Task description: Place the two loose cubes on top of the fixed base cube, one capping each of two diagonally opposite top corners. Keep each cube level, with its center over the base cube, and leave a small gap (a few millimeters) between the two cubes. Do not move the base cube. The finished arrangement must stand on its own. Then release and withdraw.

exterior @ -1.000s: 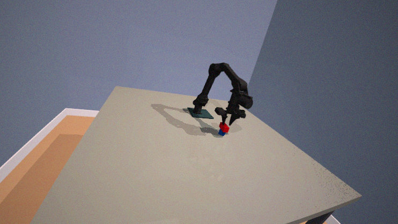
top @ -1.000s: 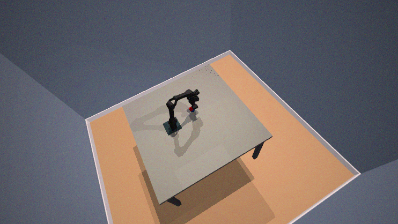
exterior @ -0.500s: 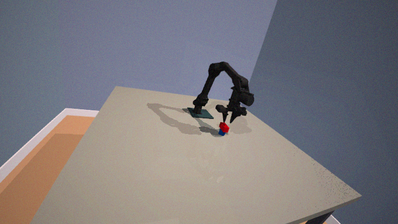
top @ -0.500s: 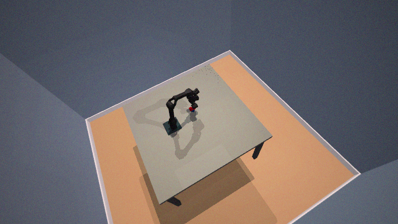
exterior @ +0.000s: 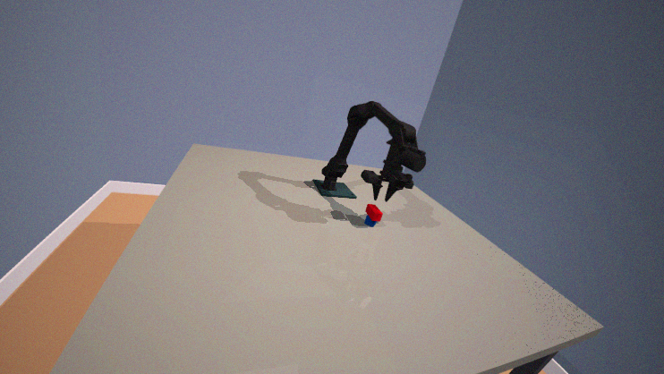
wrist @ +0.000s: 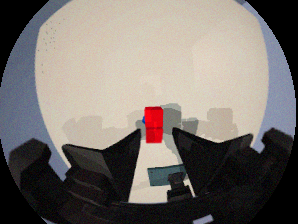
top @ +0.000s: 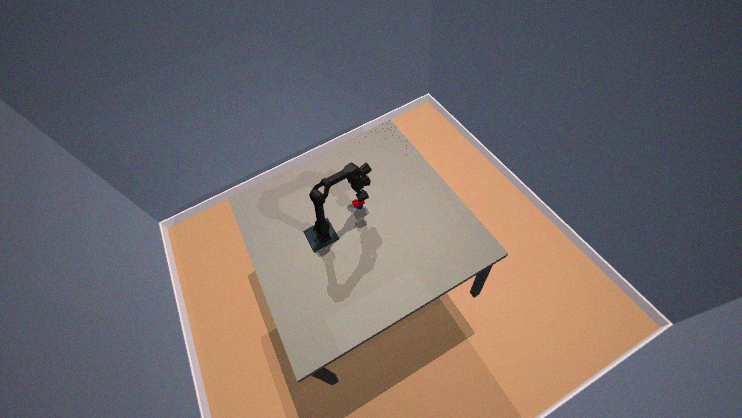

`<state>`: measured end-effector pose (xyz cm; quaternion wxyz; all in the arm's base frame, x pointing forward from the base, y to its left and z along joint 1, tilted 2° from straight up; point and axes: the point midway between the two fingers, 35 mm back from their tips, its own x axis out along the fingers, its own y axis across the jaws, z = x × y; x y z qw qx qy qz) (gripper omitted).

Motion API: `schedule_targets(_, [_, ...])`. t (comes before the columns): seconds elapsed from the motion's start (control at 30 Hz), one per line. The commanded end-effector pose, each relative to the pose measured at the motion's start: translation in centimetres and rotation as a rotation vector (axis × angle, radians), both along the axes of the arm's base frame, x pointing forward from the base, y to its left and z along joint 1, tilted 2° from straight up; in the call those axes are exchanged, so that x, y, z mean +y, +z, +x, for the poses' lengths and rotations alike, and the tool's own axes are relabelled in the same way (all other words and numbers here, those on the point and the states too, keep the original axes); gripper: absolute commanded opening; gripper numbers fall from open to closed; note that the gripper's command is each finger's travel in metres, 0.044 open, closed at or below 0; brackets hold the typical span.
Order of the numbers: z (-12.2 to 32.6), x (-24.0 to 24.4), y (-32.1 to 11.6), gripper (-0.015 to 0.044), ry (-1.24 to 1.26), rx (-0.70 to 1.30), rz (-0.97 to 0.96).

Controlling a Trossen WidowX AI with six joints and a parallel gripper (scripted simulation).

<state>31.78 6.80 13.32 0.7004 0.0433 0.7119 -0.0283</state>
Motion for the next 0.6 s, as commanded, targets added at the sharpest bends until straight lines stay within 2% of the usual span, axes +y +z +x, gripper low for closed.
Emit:
schedule_targets(0.0, [0.09, 0.0, 0.8, 0.0205, 0.003, -0.007, 0.001])
schedule_targets(0.2, [0.09, 0.0, 0.84, 0.0205, 0.003, -0.007, 0.001])
schedule_targets(0.43, [0.04, -0.03, 1.44, 0.0389, 0.0, -0.002, 0.0])
schedule_targets(0.57, [-0.09, 0.22, 1.19, 0.04, 0.0, 0.001, 0.001])
